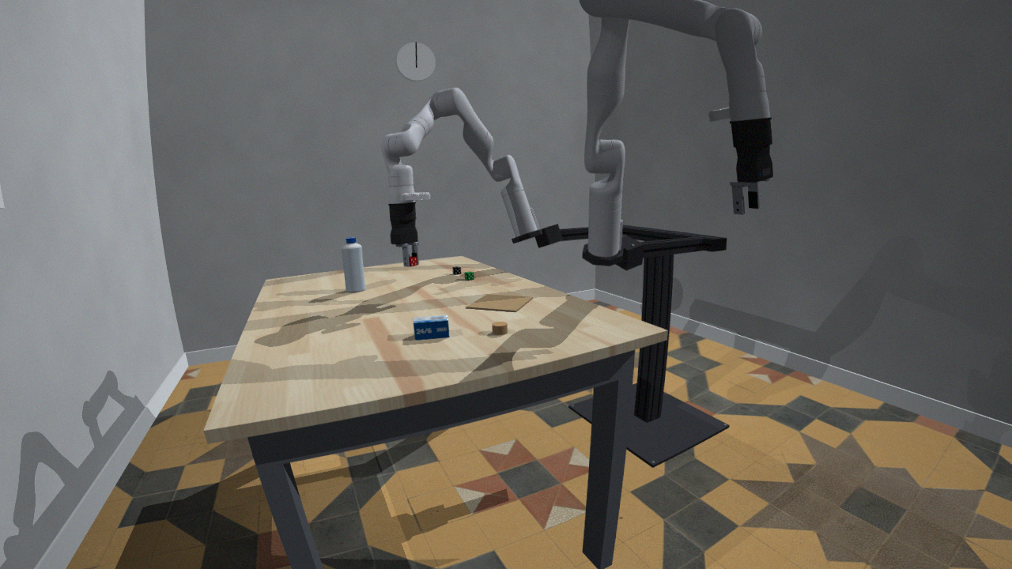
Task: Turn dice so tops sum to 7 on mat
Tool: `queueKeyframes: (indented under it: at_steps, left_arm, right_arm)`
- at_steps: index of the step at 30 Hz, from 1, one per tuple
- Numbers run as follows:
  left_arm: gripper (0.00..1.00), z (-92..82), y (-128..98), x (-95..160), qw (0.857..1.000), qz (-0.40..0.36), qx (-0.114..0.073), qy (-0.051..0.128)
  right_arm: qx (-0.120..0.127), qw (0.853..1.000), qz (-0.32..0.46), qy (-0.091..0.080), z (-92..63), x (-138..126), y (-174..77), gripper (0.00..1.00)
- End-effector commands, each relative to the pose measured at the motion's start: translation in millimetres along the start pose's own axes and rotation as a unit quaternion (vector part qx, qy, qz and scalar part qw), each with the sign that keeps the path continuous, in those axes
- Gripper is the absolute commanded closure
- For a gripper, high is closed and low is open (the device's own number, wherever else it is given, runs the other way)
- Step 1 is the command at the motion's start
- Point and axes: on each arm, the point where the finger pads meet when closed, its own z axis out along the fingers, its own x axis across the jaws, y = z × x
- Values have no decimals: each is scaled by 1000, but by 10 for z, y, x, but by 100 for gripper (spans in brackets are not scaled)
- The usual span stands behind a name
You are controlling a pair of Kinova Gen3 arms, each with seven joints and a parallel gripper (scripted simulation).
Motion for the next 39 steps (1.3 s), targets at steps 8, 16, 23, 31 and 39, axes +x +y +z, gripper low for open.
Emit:
queueKeyframes:
  at_steps: [8, 16, 23, 31, 39]
  left_arm:
    - [0, -7, 4, 3, 1000, 0, -1, 0]
    - [0, -7, 4, 3, 1000, 0, -1, 0]
    - [0, -7, 4, 3, 1000, 0, -1, 0]
    - [0, -7, 4, 3, 1000, 0, -1, 0]
    - [0, -7, 4, 3, 1000, 0, -1, 0]
  right_arm:
    - [1, 1000, -7, 1, -16, -22, -76, 51]
    - [2, 999, -44, 1, -24, -189, -437, 51]
    - [3, 992, -123, 1, -40, -606, -1139, 51]
    - [3, 983, -183, 1, -50, -983, -1626, 51]
    - [1, 969, -248, 1, -56, -1431, -2085, 51]
